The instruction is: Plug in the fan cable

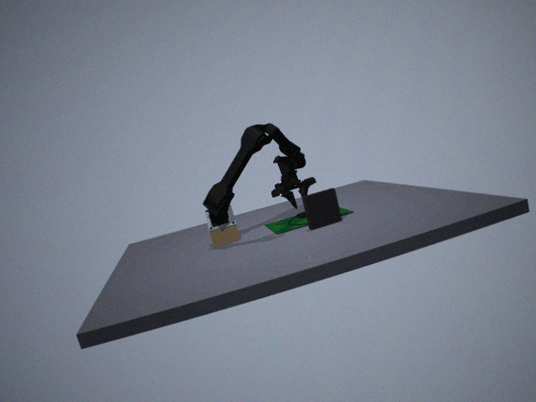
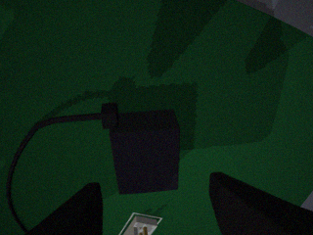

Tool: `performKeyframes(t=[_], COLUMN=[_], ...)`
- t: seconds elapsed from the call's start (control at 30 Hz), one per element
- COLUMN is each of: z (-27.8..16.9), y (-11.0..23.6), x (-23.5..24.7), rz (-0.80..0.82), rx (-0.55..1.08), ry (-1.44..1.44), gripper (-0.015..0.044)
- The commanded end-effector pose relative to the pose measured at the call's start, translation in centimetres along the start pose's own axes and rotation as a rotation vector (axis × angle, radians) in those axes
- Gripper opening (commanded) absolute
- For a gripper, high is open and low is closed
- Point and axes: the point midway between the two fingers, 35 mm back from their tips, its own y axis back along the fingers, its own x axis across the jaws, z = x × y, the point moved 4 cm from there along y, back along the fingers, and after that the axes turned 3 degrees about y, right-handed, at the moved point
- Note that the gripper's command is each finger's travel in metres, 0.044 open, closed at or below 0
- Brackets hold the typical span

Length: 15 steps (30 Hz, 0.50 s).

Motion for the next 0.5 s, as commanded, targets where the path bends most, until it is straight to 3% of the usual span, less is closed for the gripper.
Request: performKeyframes(t=[0.0,0.47], z=[0.2,0.7], y=[-0.8,-3.1], x=[0.1,0.1], rz=[0.003,0.003], rx=[0.006,0.007], ry=[0.007,0.007], gripper=[0.0210,0.0210])
